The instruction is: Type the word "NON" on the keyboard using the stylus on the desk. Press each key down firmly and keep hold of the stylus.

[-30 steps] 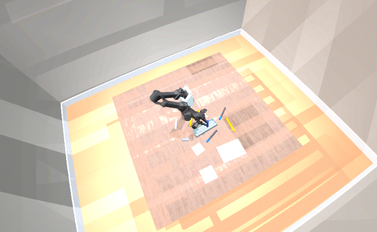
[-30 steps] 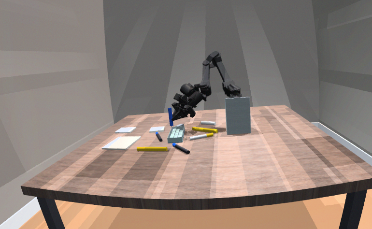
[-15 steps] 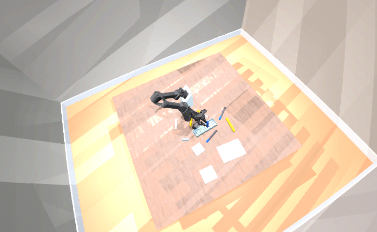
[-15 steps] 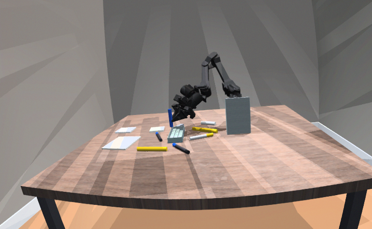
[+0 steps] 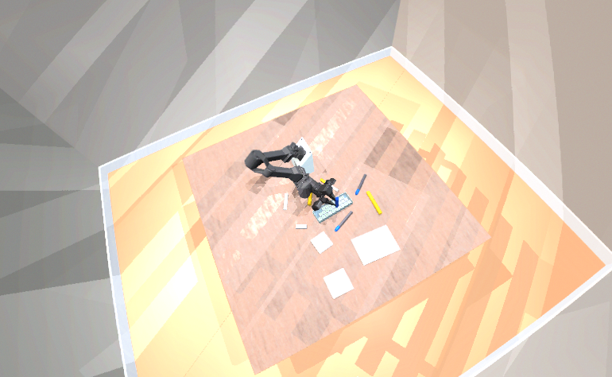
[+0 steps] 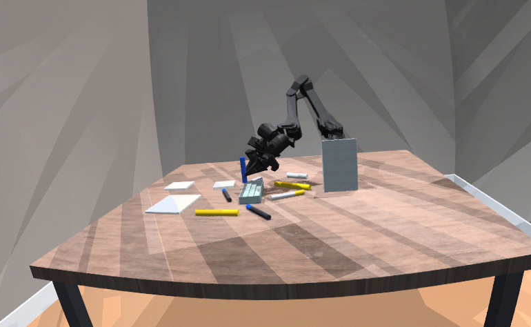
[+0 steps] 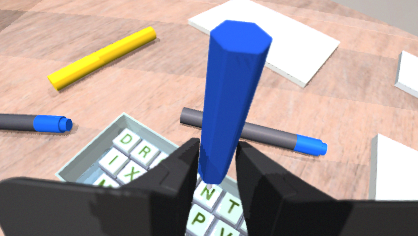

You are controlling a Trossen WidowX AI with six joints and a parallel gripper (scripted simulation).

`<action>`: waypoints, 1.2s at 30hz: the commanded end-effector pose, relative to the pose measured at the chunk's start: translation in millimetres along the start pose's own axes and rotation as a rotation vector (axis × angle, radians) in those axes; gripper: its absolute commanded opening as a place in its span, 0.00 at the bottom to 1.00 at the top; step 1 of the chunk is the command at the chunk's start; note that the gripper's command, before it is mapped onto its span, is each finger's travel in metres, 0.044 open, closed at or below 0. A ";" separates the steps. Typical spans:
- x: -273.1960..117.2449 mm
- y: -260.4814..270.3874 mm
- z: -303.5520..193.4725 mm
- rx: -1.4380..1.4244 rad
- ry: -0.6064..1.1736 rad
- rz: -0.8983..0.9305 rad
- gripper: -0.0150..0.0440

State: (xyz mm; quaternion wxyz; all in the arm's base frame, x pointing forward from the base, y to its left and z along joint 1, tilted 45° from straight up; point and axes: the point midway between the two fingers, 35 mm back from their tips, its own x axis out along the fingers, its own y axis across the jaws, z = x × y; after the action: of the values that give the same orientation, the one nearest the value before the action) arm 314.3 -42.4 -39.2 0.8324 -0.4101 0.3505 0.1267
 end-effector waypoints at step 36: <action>5.3 2.3 -8.8 -0.003 0.001 0.009 0.39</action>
State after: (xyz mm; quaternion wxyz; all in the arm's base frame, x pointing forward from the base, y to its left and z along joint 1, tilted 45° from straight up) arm 313.4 -48.5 -47.0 0.8318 -0.4102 0.3509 0.1290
